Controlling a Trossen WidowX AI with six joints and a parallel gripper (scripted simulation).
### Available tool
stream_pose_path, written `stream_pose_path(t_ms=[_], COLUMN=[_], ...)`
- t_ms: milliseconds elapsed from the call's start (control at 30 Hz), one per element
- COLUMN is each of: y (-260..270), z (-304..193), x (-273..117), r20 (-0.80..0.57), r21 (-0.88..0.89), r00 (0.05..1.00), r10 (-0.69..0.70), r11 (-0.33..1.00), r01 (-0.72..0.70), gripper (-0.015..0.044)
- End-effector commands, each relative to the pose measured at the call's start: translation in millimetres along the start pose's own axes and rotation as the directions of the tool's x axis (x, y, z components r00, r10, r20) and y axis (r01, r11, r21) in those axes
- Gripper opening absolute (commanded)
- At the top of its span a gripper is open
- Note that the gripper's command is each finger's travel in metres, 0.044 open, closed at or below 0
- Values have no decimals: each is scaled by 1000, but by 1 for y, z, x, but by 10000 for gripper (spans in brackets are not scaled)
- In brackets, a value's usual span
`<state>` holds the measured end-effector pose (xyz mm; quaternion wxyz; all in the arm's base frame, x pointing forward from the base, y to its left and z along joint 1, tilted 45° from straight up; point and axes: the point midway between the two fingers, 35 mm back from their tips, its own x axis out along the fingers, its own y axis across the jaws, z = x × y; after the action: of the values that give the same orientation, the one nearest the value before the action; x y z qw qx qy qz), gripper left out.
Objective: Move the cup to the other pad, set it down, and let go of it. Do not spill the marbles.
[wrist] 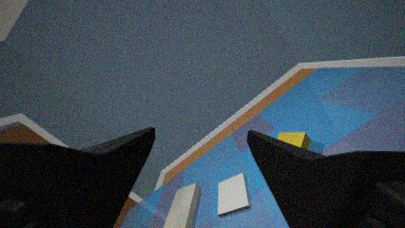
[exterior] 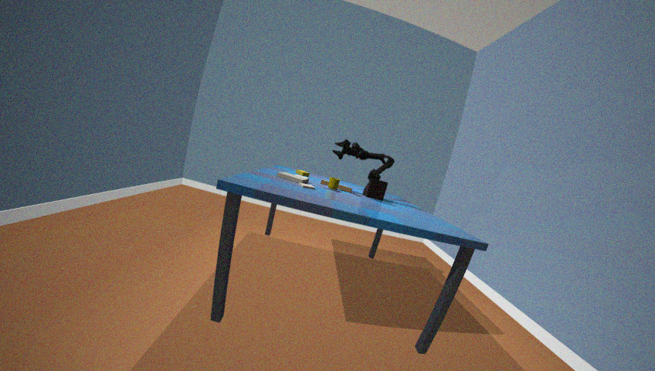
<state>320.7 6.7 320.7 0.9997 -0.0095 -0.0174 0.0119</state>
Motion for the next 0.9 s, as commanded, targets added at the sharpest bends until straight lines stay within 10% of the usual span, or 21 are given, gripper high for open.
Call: stream_pose_path(t_ms=[0,267,467,867], y=[1,35,63,92], z=[-2,-118,-205,-307], x=[2,44,36,-22], r20=[-13,-538,-823,-809], r21=[11,335,253,-259], r00=[1000,843,550,46], r10=[0,-30,-142,-587], r11=[1000,909,776,425], r01=[0,247,578,868], gripper=[374,166,166,166])
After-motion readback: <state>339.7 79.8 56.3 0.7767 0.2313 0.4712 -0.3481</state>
